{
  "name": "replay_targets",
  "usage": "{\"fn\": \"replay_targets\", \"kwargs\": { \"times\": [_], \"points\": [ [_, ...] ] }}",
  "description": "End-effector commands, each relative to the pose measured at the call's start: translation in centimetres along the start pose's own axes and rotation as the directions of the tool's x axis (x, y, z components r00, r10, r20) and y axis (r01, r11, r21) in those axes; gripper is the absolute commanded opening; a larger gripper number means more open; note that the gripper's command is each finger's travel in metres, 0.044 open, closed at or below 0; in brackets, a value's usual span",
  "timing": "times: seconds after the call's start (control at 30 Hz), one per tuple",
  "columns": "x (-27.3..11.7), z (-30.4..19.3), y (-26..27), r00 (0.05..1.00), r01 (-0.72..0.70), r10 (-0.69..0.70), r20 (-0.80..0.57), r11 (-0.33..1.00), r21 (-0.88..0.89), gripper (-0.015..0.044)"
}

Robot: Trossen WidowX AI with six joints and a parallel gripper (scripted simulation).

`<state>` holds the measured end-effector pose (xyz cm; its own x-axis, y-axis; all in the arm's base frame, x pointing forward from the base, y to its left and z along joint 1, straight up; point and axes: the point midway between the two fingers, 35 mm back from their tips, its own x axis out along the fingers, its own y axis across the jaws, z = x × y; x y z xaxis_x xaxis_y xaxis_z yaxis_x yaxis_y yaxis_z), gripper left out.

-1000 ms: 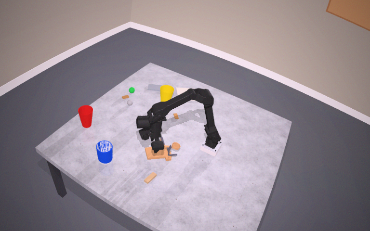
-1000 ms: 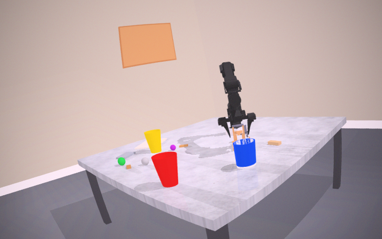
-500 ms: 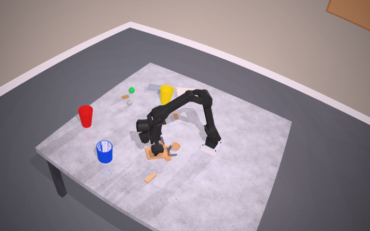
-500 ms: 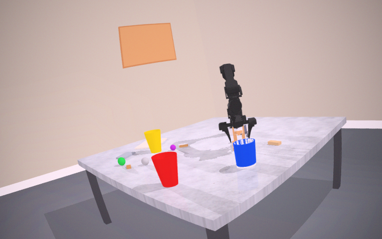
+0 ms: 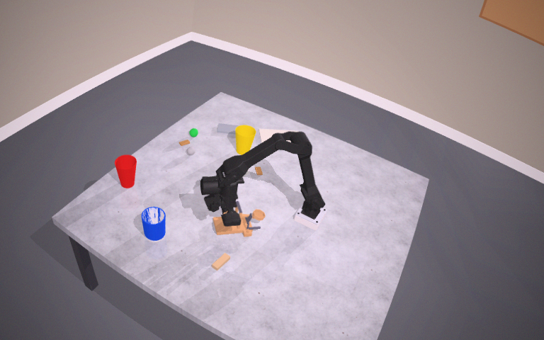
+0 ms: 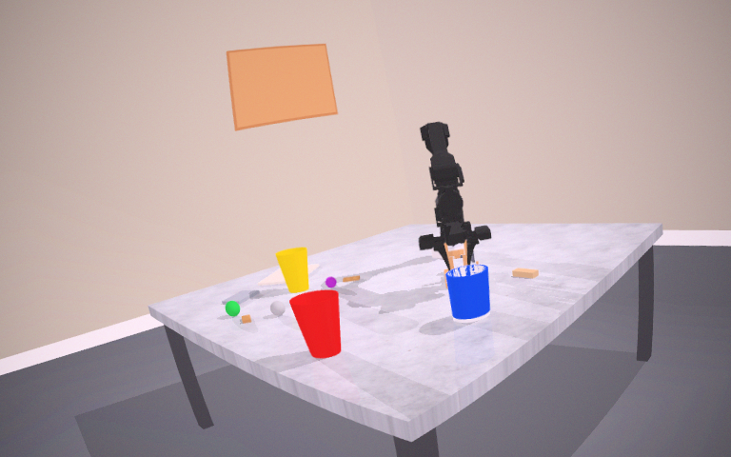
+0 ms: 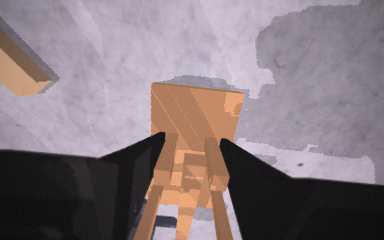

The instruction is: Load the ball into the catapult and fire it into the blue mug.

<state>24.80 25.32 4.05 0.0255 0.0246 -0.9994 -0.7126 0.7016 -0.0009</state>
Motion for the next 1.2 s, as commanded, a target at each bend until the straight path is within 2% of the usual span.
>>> {"fn": "replay_targets", "kwargs": {
  "times": [0.0,0.1,0.13,0.23,0.4,1.17],
  "points": [
    [0.0,0.0,0.0,1.000,0.001,-0.001,0.001,1.000,0.001,0.0112],
    [0.0,0.0,0.0,1.000,0.001,-0.001,0.001,1.000,0.001,0.0092],
    [-0.3,0.1,0.0,1.000,0.001,-0.001,0.001,1.000,0.001,0.0065],
    [-3.9,0.1,0.0,1.000,0.000,0.000,0.000,1.000,0.000,0.0000],
    [-5.0,0.0,0.0,1.000,0.000,0.000,0.000,1.000,0.000,0.0000],
    [-1.5,0.2,0.0,1.000,-0.001,0.001,-0.002,1.000,-0.004,0.0000]
  ]
}}
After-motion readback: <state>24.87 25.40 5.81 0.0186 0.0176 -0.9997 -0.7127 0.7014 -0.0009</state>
